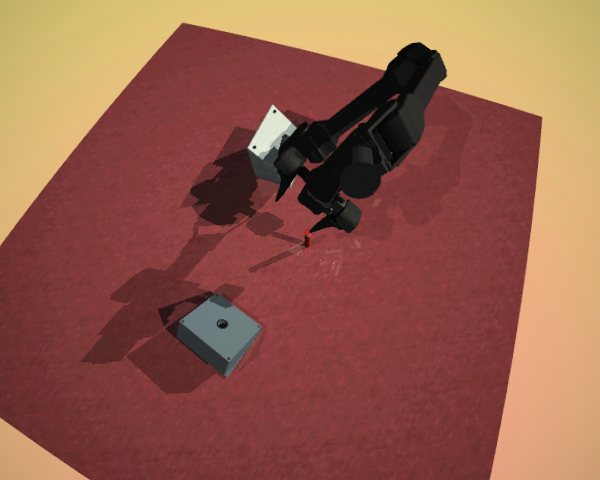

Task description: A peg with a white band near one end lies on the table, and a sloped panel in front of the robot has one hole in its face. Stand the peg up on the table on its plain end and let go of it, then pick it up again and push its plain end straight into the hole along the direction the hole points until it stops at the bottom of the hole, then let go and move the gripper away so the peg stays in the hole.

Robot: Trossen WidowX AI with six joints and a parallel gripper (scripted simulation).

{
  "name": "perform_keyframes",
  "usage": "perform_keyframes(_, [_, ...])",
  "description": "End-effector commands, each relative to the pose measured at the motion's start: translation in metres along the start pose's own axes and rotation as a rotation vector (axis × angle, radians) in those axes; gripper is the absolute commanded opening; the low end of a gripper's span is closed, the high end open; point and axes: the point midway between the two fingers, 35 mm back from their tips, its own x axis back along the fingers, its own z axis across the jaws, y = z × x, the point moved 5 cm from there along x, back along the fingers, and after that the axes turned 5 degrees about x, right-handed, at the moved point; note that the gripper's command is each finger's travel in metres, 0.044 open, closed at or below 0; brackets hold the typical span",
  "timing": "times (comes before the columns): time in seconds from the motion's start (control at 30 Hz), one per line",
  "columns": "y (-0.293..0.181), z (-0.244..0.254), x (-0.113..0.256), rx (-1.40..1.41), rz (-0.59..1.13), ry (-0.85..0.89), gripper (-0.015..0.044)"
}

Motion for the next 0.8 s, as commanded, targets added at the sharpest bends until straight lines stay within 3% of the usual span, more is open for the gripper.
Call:
perform_keyframes(0.0, [0.002,0.001,-0.004,0.017,0.11,0.039,0.044])
perform_keyframes(0.47, [0.021,0.001,-0.016,-0.008,0.486,0.289,0.044])
perform_keyframes(0.77, [0.037,-0.001,-0.023,-0.069,0.601,0.445,0.044])
